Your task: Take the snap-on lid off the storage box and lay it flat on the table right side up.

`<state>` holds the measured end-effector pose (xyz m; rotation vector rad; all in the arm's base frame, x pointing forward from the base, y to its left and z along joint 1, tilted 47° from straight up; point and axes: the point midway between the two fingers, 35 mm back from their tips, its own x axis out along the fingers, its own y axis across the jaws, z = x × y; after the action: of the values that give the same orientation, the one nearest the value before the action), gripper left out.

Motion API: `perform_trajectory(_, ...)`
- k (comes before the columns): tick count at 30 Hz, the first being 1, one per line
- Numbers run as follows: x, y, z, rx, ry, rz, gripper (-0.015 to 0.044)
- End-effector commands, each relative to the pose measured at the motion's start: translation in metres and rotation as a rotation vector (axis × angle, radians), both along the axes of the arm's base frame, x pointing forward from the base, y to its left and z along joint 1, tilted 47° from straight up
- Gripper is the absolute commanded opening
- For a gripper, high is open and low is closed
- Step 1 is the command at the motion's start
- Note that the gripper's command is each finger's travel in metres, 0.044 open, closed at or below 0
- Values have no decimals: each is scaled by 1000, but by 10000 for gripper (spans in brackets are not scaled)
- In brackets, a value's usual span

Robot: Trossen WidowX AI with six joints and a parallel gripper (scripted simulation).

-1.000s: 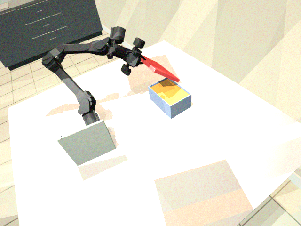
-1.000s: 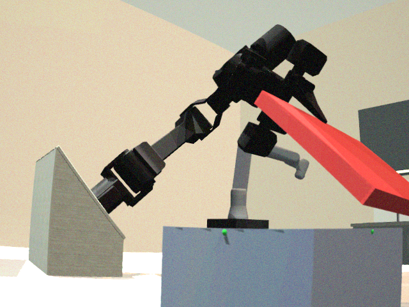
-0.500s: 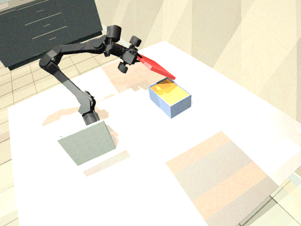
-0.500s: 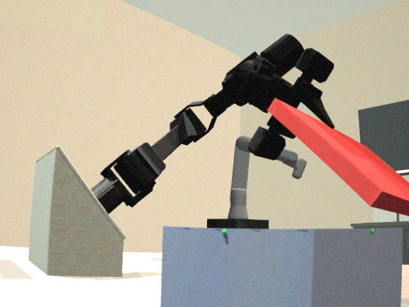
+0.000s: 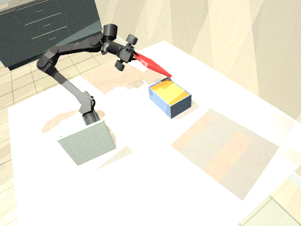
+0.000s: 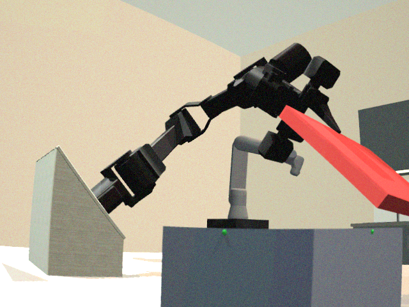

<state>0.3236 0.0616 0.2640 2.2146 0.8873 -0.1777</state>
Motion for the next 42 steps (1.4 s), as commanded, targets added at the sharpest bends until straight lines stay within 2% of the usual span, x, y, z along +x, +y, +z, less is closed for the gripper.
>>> perform_trajectory(1, -2, 3, 13, -3, -22, -12, 0)
perform_trajectory(42, -24, 57, 72, 2, -25, -12, 0)
